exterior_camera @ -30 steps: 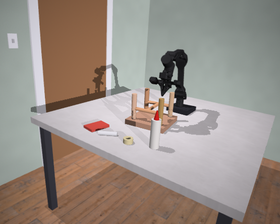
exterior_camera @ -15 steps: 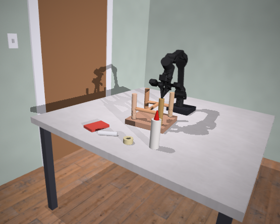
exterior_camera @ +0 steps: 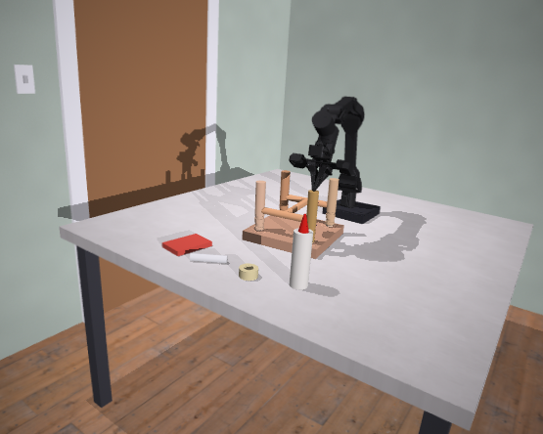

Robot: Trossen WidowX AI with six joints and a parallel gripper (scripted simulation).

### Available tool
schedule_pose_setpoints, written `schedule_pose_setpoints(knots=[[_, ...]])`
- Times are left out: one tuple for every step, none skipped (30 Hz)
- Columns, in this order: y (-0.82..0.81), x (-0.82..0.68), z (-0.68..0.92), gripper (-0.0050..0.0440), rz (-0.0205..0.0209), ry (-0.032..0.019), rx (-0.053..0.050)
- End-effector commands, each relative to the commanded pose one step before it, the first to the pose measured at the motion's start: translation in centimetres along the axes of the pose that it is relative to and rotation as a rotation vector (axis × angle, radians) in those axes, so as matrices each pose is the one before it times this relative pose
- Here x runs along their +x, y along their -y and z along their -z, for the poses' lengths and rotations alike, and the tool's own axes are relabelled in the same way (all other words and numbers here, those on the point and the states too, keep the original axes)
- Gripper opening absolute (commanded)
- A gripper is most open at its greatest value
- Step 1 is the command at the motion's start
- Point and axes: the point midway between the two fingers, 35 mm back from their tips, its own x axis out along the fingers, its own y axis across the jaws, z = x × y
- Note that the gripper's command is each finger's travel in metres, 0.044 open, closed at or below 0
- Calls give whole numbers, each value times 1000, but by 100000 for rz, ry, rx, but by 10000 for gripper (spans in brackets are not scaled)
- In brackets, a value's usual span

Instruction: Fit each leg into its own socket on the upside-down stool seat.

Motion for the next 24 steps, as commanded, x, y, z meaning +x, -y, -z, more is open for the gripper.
schedule_pose_setpoints(knots=[[-8, 662, 675, 0, -119, -2072, -615], [0, 0, 0, 0, 0, 0, 0], [0, 0, 0, 0, 0, 0, 0], [0, 6, 3, 0, 0, 0, 0], [0, 10, 6, 0, 0, 0, 0], [0, 12, 7, 0, 0, 0, 0], [0, 12, 7, 0, 0, 0, 0], [0, 12, 7, 0, 0, 0, 0], [0, 12, 7, 0, 0, 0, 0], [0, 12, 7, 0, 0, 0, 0], [0, 12, 7, 0, 0, 0, 0], [0, 12, 7, 0, 0, 0, 0], [0, 12, 7, 0, 0, 0, 0], [0, 12, 7, 0, 0, 0, 0], [0, 12, 7, 0, 0, 0, 0], [0, 12, 7, 0, 0, 0, 0], [0, 0, 0, 0, 0, 0, 0], [0, 0, 0, 0, 0, 0, 0], [0, 12, 7, 0, 0, 0, 0], [0, 12, 7, 0, 0, 0, 0], [0, 12, 7, 0, 0, 0, 0], [0, 12, 7, 0, 0, 0, 0], [0, 12, 7, 0, 0, 0, 0], [0, 12, 7, 0, 0, 0, 0]])
